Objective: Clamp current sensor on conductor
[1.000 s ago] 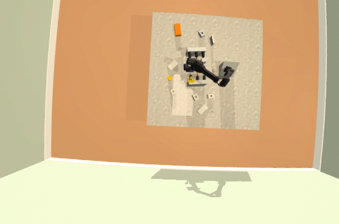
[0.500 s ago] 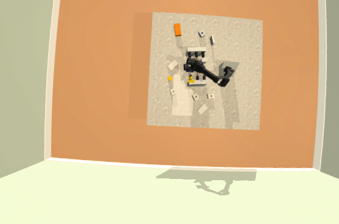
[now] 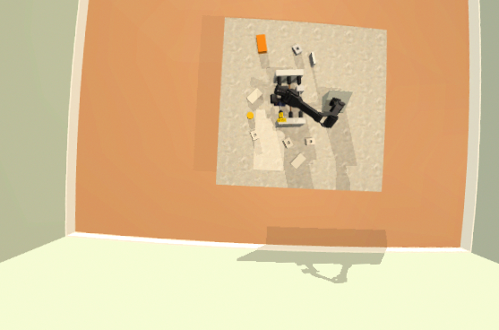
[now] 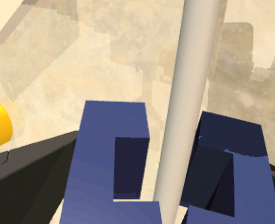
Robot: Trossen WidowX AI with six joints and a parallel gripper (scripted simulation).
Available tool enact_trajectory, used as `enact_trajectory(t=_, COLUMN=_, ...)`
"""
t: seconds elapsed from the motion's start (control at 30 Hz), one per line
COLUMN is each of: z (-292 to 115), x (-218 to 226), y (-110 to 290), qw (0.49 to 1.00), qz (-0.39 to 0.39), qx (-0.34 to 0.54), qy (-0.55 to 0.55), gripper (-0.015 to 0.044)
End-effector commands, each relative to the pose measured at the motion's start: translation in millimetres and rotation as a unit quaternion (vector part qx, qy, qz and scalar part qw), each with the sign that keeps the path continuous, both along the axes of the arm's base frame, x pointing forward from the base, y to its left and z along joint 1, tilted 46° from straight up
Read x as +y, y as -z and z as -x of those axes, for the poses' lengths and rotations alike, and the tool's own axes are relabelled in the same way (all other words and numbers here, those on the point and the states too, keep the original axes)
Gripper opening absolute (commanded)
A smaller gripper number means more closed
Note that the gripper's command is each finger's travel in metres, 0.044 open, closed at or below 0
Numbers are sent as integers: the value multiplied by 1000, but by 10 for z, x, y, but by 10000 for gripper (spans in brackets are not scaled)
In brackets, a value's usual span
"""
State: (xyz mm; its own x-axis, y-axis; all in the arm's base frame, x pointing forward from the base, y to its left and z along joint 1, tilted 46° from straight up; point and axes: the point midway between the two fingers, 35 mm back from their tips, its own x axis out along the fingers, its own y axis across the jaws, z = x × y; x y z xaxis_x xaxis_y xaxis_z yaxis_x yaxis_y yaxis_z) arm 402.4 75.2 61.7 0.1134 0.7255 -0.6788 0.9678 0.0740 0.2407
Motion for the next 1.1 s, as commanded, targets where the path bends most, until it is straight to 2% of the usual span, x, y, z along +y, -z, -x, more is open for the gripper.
enact_trajectory(t=0.0, z=-2, x=6, y=-9, qw=1000, qz=-3, qx=-1, qy=0, gripper=0)
enact_trajectory(t=0.67, z=-2, x=6, y=-9, qw=1000, qz=-3, qx=-1, qy=0, gripper=0)
enact_trajectory(t=1.07, z=0, x=0, y=0, qw=1000, qz=0, qx=0, qy=0, gripper=315)
